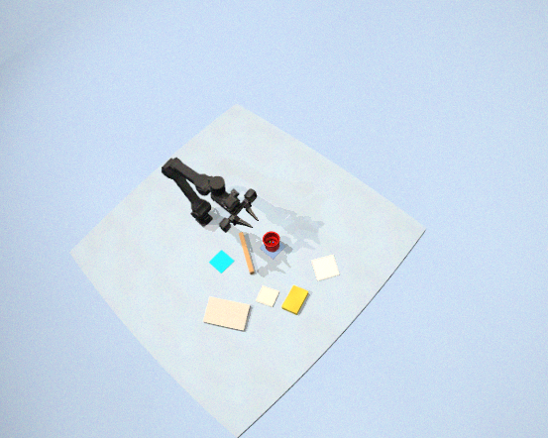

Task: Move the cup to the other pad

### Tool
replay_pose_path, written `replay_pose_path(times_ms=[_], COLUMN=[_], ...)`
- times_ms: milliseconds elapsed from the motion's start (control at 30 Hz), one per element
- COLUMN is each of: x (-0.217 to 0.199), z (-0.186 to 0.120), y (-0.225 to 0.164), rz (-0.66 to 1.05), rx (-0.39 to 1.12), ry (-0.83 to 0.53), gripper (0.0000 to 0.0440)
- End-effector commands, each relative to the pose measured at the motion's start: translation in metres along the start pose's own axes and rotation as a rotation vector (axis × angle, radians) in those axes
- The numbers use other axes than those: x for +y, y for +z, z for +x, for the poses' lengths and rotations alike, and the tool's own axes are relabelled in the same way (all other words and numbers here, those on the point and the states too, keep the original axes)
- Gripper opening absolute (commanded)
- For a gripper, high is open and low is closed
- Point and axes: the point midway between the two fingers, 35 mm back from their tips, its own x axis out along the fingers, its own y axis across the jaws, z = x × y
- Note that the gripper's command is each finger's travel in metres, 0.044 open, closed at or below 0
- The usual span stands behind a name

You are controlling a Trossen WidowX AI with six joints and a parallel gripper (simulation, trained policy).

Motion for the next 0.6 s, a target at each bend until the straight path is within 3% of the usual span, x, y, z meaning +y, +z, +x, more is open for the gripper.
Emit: replay_pose_path(times_ms=[0, 567], x=[0.005, 0.022], z=[0.007, 0.027], y=[-0.001, -0.003], rz=[0.041, 0.231], rx=[0.048, 0.243], ry=[0.010, 0.001], gripper=[0.0144, 0.0152])
